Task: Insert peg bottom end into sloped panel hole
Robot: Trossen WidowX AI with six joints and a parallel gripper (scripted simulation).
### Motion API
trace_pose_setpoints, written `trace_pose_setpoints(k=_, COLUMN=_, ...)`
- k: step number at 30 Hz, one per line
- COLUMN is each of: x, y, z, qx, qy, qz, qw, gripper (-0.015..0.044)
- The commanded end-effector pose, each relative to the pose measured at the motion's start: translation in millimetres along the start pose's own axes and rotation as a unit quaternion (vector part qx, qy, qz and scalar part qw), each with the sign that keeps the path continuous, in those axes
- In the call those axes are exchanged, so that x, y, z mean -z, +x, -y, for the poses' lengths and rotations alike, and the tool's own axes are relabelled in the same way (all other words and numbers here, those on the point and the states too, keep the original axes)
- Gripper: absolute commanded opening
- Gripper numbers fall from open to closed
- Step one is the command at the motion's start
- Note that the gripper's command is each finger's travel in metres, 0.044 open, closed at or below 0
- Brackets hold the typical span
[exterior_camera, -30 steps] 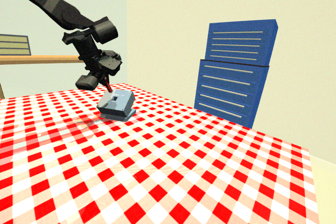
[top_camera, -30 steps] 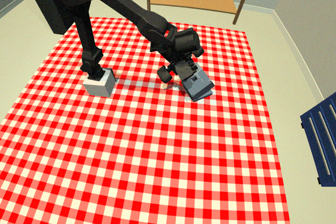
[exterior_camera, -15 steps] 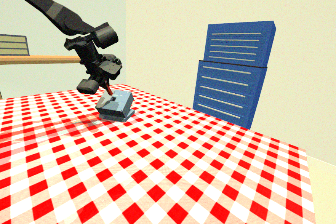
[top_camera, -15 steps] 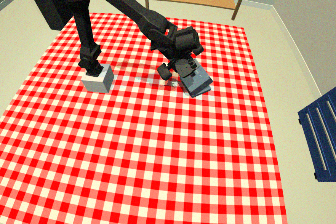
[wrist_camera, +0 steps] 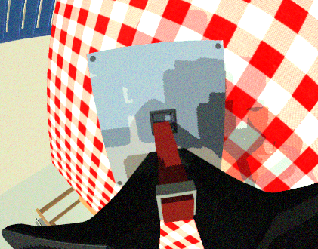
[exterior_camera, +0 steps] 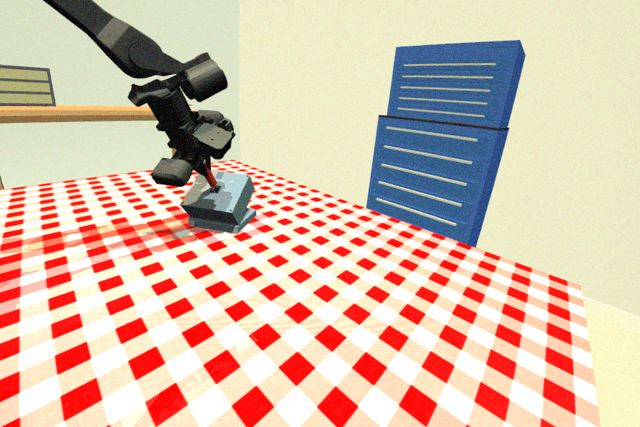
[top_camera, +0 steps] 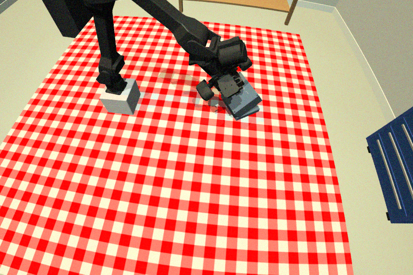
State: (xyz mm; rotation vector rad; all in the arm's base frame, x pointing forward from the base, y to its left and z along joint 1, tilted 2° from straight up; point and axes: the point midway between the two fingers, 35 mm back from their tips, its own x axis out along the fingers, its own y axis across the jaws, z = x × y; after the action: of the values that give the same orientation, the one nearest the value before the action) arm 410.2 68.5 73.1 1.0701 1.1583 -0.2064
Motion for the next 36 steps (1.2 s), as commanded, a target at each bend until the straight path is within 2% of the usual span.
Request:
trace_pose_setpoints(k=1, x=-0.7, y=6.5, z=2.5, qx=0.003, qy=0.003, qz=0.001, qw=1.000, gripper=0.0000)
trace_pose_setpoints(k=36, x=-1.1, y=9.9, z=1.7, qx=0.000, qy=0.000, qz=0.000, qw=1.000, gripper=0.0000)
